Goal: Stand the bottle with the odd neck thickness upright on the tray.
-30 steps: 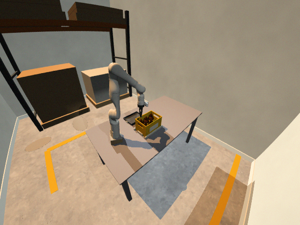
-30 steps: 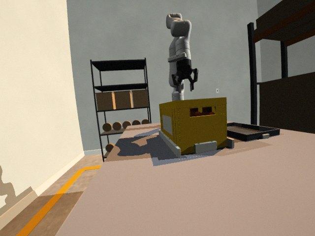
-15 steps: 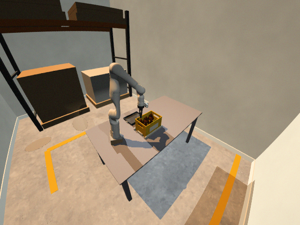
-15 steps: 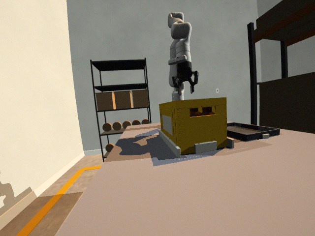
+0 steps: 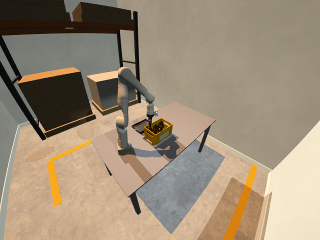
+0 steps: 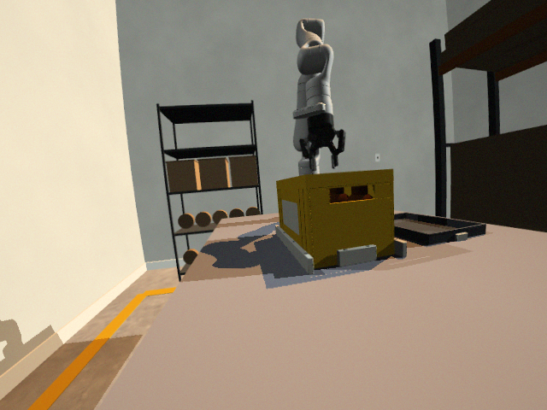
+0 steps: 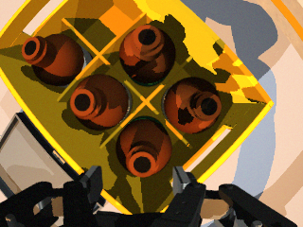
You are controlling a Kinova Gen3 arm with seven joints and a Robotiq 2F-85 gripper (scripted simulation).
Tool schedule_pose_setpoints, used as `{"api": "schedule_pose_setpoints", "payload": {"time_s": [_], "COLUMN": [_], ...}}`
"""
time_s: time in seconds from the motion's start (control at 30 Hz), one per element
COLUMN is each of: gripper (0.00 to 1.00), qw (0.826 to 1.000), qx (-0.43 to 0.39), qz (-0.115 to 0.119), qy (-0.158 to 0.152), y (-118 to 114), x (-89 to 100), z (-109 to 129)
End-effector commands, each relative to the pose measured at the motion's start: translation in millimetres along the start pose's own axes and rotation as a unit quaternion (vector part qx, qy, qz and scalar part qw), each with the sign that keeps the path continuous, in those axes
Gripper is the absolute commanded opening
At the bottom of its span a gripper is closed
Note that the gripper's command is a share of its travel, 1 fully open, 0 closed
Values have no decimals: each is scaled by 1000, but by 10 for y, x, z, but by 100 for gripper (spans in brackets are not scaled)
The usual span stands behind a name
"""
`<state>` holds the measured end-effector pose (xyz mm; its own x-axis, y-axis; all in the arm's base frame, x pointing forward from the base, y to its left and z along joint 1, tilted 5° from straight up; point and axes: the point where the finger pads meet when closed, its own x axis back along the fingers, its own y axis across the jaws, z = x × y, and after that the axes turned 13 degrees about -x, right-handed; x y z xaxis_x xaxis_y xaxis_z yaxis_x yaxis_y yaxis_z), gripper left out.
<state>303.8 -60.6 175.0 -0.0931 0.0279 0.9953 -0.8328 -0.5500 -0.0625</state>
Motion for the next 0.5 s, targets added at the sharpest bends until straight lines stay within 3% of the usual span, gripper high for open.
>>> {"api": "schedule_pose_setpoints", "payload": {"time_s": [0.0,0.47], "gripper": [64,64], "qw": [1000,1000], "qx": [-3,-3], "qz": [-5,-5], "qy": [0,0], "y": [27,29], "x": [-24,-105], "z": [11,9]}}
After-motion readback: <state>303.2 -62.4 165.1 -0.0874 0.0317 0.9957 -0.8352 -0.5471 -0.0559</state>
